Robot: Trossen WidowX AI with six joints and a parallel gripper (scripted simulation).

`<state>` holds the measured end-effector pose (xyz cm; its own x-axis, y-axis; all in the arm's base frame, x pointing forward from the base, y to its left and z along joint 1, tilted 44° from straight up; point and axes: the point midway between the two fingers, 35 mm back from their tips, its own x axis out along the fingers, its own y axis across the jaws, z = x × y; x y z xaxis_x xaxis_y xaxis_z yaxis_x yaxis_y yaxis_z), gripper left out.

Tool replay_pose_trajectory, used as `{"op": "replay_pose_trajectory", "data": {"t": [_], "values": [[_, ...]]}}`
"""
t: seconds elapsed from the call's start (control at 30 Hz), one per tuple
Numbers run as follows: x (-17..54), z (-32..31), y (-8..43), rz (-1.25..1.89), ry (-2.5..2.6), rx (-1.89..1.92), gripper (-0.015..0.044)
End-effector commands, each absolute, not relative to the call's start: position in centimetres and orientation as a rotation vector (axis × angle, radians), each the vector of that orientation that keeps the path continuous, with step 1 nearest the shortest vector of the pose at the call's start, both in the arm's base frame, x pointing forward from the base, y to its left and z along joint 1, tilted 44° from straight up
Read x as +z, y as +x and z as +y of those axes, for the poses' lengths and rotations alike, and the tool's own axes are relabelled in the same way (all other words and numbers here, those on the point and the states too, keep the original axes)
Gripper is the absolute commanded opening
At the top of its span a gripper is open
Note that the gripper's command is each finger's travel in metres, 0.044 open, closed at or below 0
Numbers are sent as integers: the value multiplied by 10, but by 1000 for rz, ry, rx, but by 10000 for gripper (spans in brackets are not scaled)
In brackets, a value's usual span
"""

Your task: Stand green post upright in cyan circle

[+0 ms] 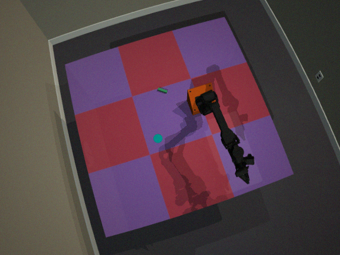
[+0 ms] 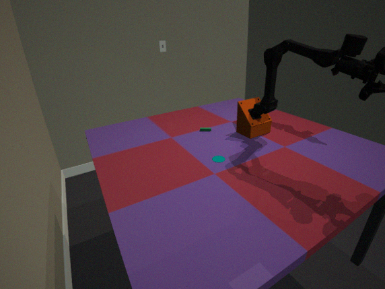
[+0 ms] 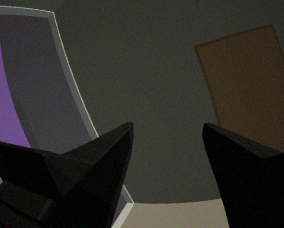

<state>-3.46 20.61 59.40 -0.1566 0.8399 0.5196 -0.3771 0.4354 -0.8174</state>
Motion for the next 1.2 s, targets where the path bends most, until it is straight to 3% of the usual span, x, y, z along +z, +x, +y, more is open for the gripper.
{"op": "replay_pose_trajectory", "data": {"t": [0.0, 0.3, 0.6, 0.87, 1.17], "values": [[567, 253, -13, -1216, -595, 1161, 233], [500, 324, 66, -895, -827, 1176, 233], [420, 352, 171, -508, -961, 1158, 233], [341, 334, 267, -133, -988, 1105, 233], [250, 270, 359, 291, -912, 1006, 233]]}}
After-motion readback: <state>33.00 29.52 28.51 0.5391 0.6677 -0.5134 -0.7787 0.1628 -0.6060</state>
